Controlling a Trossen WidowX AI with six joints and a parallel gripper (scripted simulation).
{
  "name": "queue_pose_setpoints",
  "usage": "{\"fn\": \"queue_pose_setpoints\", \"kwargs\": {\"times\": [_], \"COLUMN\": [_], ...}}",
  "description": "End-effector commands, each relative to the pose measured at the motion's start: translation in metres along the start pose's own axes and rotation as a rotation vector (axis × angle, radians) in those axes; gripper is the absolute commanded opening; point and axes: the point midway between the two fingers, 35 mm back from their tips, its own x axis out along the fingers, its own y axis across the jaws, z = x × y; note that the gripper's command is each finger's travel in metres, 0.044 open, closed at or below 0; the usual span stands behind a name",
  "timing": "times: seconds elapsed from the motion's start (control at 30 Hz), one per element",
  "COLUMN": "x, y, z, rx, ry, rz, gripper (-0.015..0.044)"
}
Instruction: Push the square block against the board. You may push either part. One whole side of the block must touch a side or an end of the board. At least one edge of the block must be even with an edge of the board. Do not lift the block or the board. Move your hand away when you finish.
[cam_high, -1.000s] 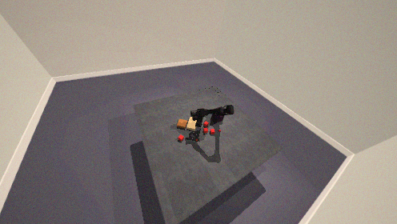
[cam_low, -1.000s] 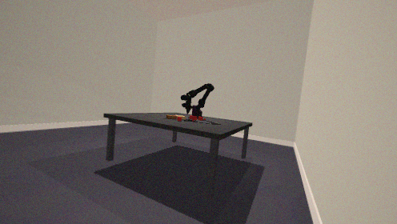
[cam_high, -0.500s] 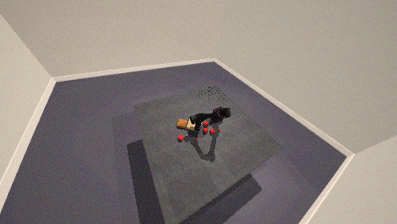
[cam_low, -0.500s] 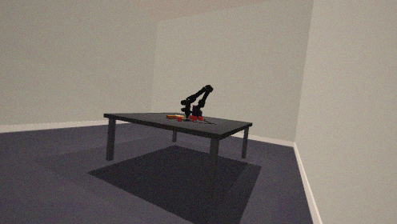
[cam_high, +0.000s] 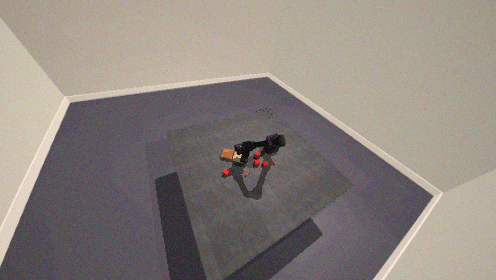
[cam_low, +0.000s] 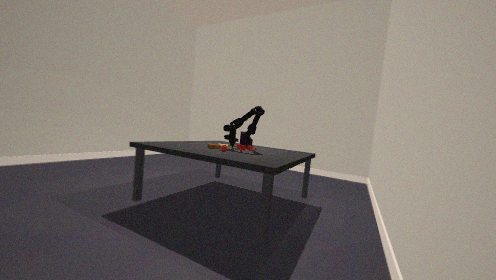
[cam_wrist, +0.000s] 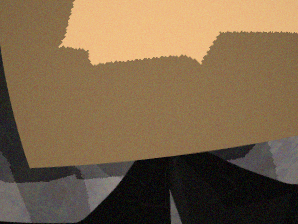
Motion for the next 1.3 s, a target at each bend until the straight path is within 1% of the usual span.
{"fn": "queue_pose_setpoints", "kwargs": {"times": [0.0,0.37,1.27], "x": [-0.001,-0.001,0.0], "y": [0.001,0.001,0.002], "z": [0.007,0.02,-0.022], "rx": [-0.006,-0.007,-0.005], "ry": [-0.007,-0.008,-0.006], "rz": [0.002,0.002,0.002], "gripper": [0.0,0.0,0.0]}}
